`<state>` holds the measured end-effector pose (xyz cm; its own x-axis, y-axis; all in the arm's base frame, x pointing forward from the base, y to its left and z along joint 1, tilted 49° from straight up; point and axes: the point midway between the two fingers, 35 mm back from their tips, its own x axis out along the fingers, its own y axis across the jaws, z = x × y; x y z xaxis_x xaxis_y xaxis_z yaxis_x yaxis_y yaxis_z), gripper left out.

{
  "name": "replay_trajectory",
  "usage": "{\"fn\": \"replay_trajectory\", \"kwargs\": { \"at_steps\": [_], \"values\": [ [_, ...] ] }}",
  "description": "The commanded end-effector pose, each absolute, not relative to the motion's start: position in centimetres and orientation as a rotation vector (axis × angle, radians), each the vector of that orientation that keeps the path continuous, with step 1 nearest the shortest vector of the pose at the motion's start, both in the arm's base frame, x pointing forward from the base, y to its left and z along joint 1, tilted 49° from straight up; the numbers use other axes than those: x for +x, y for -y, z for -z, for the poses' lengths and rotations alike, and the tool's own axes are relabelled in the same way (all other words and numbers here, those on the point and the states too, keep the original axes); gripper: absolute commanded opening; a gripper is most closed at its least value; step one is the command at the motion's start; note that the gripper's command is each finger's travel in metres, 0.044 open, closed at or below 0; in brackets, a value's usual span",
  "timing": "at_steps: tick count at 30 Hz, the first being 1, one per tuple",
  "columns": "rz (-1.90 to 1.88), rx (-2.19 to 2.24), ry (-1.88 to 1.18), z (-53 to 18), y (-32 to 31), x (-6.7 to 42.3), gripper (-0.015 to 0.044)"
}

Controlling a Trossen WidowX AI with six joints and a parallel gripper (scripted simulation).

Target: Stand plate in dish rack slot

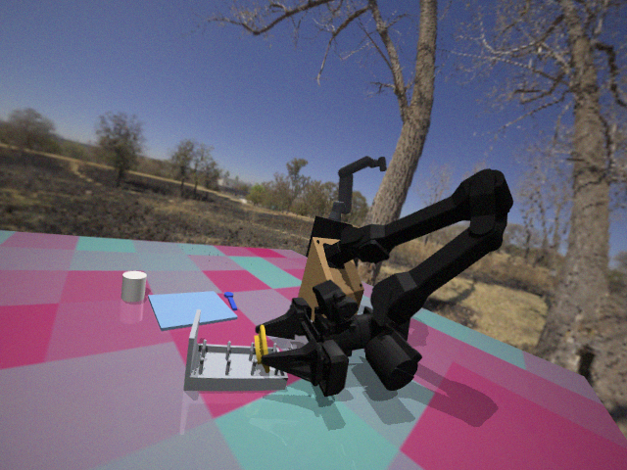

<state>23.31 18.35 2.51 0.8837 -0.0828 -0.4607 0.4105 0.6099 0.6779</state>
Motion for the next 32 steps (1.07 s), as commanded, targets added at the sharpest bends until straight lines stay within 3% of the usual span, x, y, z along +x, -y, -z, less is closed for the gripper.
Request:
{"fn": "replay_trajectory", "kwargs": {
  "at_steps": [1,8,22,32],
  "values": [
    [0.294,0.874,-0.409,-2.5,-18.3,23.3,0.04],
    [0.296,0.873,-0.41,-3.0,-18.0,23.5,0.04],
    [0.293,0.851,-0.398,-10.8,-10.2,25.3,0.04],
    [0.325,0.716,-0.478,-9.9,-9.3,26.0,0.04]
  ]
}}
